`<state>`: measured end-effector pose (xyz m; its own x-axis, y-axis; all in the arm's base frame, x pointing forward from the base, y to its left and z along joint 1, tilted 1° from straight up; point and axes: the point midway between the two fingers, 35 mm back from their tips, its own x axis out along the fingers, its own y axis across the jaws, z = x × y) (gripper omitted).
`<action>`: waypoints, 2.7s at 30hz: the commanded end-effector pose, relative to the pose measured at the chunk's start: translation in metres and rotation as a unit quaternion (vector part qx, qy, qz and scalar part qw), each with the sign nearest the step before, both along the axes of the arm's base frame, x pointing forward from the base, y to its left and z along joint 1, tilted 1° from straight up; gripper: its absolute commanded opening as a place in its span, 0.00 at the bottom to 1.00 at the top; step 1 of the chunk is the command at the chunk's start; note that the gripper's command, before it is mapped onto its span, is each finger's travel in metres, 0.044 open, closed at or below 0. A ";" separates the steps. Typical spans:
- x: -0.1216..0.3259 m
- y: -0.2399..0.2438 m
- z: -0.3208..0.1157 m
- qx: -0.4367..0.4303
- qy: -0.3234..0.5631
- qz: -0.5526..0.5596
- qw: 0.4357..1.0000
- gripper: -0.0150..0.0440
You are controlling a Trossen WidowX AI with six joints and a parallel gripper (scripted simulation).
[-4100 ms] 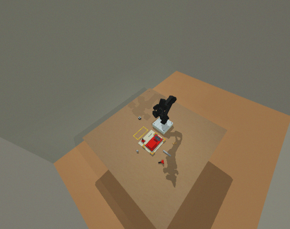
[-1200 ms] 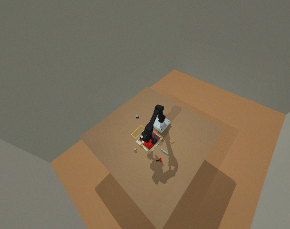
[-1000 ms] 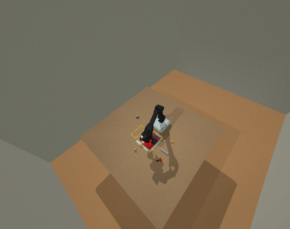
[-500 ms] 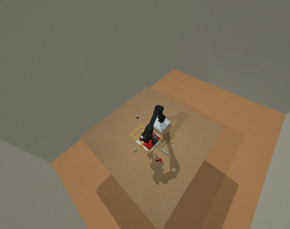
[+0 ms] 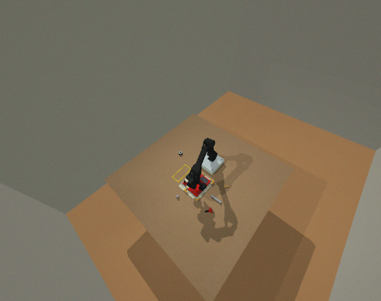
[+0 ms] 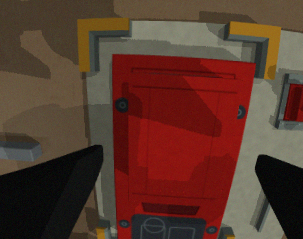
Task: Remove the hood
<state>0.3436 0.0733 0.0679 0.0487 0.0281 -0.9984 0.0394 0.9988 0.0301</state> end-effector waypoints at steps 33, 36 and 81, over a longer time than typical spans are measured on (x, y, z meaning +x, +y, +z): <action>-0.002 0.000 -0.021 -0.003 0.003 0.000 1.000 1.00; -0.002 0.000 -0.022 -0.003 0.003 0.000 1.000 1.00; -0.001 0.001 -0.034 -0.001 0.001 0.002 1.000 0.68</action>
